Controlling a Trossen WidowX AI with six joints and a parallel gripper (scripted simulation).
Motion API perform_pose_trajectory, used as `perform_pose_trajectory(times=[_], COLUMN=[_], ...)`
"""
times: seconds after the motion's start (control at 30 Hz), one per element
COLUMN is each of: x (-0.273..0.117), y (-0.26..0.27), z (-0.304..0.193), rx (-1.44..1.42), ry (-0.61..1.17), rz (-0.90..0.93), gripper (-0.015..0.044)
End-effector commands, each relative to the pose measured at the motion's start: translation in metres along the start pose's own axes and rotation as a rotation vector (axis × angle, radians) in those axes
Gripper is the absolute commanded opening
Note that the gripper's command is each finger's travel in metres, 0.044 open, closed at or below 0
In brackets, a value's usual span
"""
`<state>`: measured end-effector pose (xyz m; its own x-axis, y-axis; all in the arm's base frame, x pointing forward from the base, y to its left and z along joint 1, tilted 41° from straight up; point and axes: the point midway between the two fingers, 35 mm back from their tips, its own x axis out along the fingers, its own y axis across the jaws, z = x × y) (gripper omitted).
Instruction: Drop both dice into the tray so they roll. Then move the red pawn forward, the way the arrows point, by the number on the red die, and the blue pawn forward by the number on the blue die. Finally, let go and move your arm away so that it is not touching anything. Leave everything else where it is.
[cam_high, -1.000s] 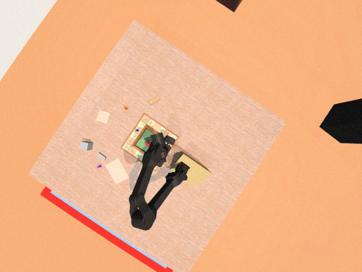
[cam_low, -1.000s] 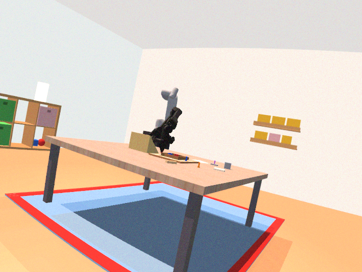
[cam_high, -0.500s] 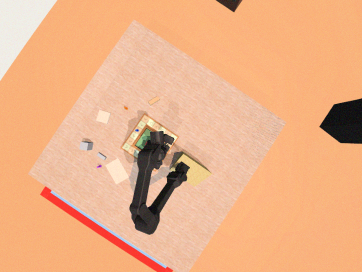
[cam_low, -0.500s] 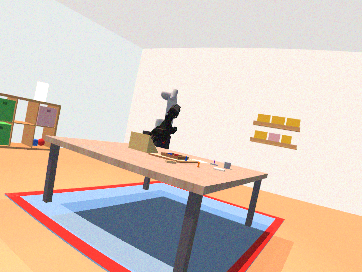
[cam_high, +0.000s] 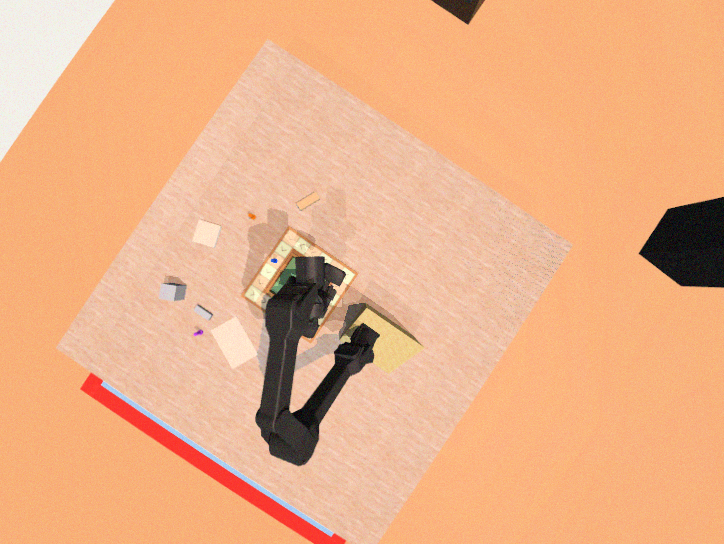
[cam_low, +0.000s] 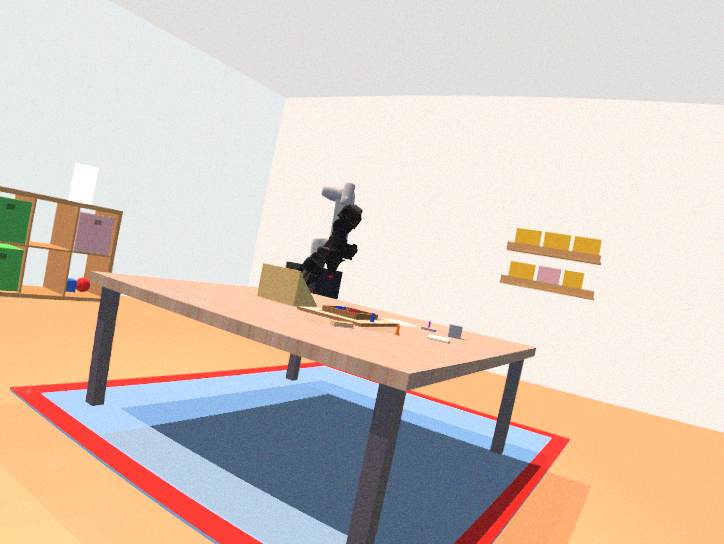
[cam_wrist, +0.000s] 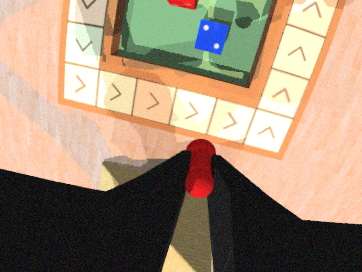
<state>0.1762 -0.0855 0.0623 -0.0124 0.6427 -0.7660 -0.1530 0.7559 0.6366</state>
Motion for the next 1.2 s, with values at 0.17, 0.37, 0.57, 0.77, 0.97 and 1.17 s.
perform_pose_trajectory(times=[0.17, 0.37, 0.57, 0.77, 0.97, 1.17], x=[0.004, 0.012, 0.023, 0.037, 0.054, 0.073], y=[-0.023, -0.038, -0.055, -0.071, -0.086, -0.098], z=[0.036, 0.062, 0.087, 0.112, 0.136, 0.157], rx=[0.002, 0.004, 0.001, -0.003, -0.007, -0.010], ry=[-0.003, -0.002, -0.005, -0.009, -0.013, -0.016], rz=[-0.003, -0.002, -0.005, -0.006, -0.005, -0.002], gripper=[0.0000, 0.0000, 0.0000, 0.0000, 0.0000, 0.0000])
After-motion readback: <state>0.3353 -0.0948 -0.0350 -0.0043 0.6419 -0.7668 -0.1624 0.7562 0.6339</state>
